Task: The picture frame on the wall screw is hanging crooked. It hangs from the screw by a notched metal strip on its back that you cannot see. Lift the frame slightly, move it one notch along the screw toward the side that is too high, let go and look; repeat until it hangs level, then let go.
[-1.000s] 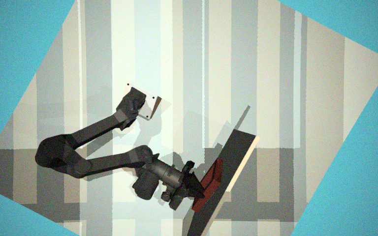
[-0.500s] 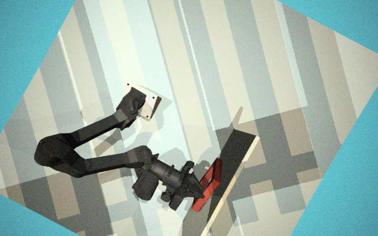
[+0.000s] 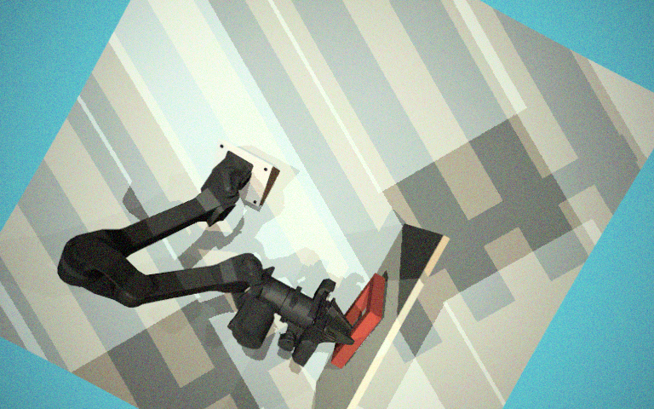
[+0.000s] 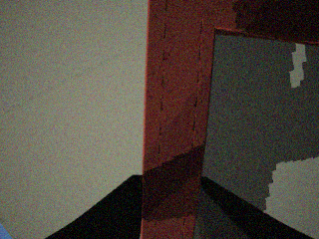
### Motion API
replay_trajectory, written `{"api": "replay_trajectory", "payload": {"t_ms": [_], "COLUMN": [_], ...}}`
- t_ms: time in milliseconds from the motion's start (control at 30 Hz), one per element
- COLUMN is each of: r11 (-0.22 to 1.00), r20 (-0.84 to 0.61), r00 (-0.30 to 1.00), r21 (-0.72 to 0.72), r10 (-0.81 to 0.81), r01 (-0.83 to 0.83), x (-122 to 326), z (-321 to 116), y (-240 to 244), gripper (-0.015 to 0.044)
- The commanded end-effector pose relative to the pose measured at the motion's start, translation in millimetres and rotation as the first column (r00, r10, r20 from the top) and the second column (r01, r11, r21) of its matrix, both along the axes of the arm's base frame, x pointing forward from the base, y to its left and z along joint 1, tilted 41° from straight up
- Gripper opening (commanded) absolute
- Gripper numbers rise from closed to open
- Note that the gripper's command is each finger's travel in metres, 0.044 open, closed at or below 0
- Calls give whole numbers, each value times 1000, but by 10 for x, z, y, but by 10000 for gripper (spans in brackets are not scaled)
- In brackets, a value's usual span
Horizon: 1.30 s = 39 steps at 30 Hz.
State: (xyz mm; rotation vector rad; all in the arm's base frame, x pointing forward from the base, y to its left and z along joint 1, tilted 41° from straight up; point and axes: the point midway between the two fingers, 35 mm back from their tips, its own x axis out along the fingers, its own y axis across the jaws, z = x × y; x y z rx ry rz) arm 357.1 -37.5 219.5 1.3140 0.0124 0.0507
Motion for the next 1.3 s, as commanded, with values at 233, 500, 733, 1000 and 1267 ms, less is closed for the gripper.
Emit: {"api": "replay_trajectory", "payload": {"t_ms": [233, 500, 733, 1000, 1267], "r11": [1000, 1000, 1000, 1000, 1000], "r20": [18, 17, 17, 17, 17], "r00": [1000, 1000, 1000, 1000, 1000], "r21": [-8, -8, -8, -8, -8], "r10": [6, 6, 6, 6, 6], "r01": [-6, -6, -6, -6, -6], "x": [3, 4, 4, 4, 4], "z": [70, 65, 51, 39, 39], "y": [18, 19, 24, 28, 35], "gripper": [0, 0, 0, 0, 0]}}
